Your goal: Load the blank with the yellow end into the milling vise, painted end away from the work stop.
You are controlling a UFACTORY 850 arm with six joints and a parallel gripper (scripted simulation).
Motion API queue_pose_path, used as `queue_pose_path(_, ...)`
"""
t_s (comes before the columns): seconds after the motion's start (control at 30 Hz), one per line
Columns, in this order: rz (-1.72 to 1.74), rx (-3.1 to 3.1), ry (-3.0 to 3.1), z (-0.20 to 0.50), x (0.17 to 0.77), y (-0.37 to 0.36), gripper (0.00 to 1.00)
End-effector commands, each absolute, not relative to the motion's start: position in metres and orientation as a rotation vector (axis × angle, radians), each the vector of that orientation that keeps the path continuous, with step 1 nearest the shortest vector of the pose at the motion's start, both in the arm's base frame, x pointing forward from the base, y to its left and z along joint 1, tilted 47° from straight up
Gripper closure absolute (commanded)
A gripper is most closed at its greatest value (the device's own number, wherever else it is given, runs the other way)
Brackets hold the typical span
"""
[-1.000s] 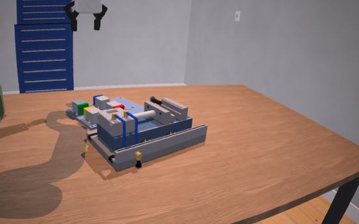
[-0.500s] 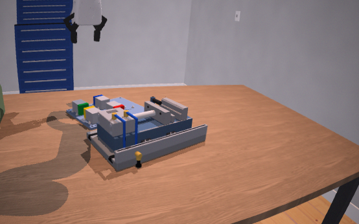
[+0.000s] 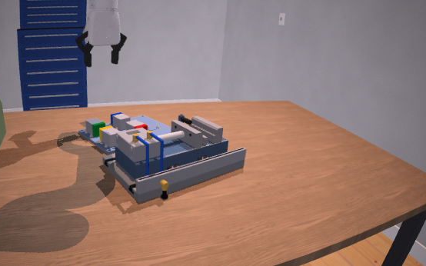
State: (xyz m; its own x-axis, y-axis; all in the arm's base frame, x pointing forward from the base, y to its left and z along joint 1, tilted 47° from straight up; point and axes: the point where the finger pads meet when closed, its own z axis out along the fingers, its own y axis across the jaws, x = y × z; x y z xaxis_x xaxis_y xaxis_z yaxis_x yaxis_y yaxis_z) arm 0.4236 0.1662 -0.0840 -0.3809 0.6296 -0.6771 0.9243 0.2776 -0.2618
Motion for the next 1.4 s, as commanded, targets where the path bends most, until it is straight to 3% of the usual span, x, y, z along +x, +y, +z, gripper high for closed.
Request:
queue_pose_path(0.0, -0.885, 1.396, 2.109, -0.0869, 0.4245, 0.1634, 0.0)
queue_pose_path(1.37, -0.885, 1.396, 2.108, -0.0825, 0.4244, 0.1684, 0.0)
